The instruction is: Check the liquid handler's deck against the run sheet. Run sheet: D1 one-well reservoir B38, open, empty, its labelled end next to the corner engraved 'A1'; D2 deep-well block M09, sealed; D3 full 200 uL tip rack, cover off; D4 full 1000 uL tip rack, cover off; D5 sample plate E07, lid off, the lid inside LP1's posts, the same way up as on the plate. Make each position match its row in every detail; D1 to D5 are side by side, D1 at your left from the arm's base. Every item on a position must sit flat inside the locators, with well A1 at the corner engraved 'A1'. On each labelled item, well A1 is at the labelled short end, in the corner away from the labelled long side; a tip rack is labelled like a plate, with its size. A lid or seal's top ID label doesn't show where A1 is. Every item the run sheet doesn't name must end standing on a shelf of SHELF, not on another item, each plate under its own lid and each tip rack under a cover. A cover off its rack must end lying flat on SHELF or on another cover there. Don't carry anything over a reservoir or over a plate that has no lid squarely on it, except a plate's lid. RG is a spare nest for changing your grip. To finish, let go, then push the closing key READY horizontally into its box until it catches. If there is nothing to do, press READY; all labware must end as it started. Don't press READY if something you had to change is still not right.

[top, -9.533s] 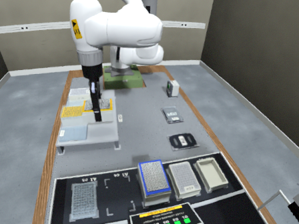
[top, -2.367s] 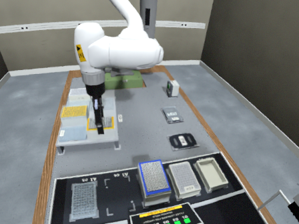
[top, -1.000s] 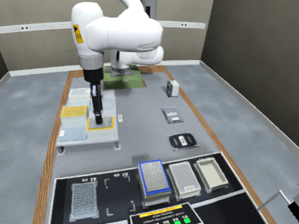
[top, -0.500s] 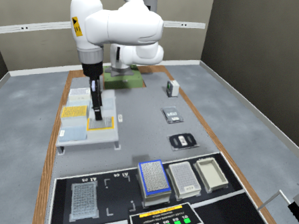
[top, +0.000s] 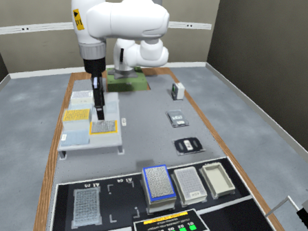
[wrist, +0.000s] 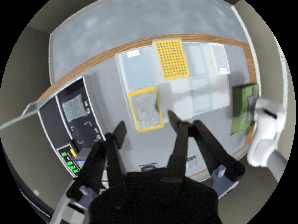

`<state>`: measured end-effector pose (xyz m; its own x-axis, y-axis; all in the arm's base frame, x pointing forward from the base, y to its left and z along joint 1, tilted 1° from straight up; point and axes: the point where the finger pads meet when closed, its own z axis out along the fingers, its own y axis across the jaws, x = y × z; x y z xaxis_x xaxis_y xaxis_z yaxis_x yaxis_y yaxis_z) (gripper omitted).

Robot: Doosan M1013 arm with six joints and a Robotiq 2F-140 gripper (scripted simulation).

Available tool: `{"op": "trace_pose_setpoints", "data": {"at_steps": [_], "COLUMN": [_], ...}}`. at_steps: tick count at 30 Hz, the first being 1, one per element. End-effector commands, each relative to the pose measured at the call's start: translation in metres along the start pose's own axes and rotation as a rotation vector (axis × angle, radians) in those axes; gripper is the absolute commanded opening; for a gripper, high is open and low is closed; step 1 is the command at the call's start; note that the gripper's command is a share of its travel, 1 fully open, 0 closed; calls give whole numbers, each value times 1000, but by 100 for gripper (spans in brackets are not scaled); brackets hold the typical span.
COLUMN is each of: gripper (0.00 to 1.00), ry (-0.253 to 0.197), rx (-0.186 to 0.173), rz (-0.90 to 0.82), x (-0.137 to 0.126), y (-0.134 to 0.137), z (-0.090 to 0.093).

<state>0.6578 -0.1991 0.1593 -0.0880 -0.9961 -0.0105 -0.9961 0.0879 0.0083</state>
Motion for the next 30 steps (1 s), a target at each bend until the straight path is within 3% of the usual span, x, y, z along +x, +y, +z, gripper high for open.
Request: {"op": "trace_pose_setpoints", "data": {"at_steps": [1, 30], "gripper": [66, 66], "ry": [2, 3], "rx": [2, 2], "rz": [2, 2], "x": [0, 1], "y": [-1, -1], "z": [-13, -54]}}
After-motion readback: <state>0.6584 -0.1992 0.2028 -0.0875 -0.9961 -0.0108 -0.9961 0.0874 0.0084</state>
